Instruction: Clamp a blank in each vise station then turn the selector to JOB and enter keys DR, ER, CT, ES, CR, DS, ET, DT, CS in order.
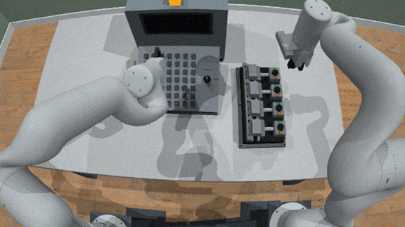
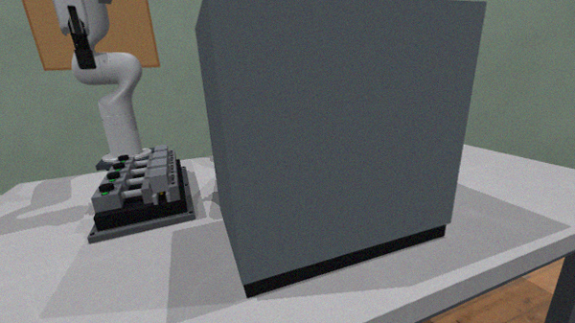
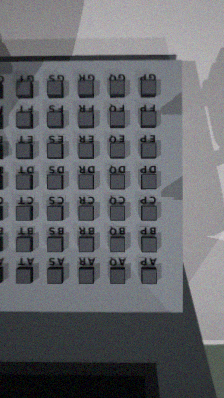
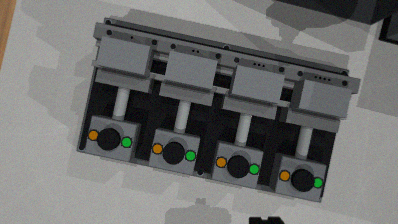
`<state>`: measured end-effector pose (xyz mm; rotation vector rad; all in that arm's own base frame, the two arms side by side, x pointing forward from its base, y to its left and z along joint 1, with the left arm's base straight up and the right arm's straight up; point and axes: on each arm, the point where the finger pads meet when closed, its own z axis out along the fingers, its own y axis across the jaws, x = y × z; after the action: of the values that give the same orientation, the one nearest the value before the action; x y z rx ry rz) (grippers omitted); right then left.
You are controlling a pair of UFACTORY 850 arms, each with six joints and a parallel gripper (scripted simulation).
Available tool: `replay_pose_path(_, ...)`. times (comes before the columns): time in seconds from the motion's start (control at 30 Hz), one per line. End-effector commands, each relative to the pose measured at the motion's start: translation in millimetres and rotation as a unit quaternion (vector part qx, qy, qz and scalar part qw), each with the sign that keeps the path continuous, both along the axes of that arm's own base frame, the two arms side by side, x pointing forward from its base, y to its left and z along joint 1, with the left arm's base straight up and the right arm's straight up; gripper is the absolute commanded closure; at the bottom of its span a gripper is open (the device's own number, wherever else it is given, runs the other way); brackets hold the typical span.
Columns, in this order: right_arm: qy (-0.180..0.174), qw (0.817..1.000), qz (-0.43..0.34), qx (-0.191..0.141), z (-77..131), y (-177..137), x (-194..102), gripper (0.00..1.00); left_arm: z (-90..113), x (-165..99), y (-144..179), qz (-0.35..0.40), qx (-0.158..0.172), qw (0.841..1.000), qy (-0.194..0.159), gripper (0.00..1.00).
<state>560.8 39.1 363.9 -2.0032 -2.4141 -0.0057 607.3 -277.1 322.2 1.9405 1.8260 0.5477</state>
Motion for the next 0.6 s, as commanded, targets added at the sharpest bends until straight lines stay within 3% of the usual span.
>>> replay_pose_path(0.0,-0.002,0.999,-0.046,-0.003,8,0,-8,1.0,1,1,0,0.0,-0.001,1.0,-0.001,0.0)
replay_pose_path(0.57,-0.001,0.994,-0.106,-0.002,16,0,-19,1.0,1,1,0,0.0,-0.001,1.0,-0.001,0.0)
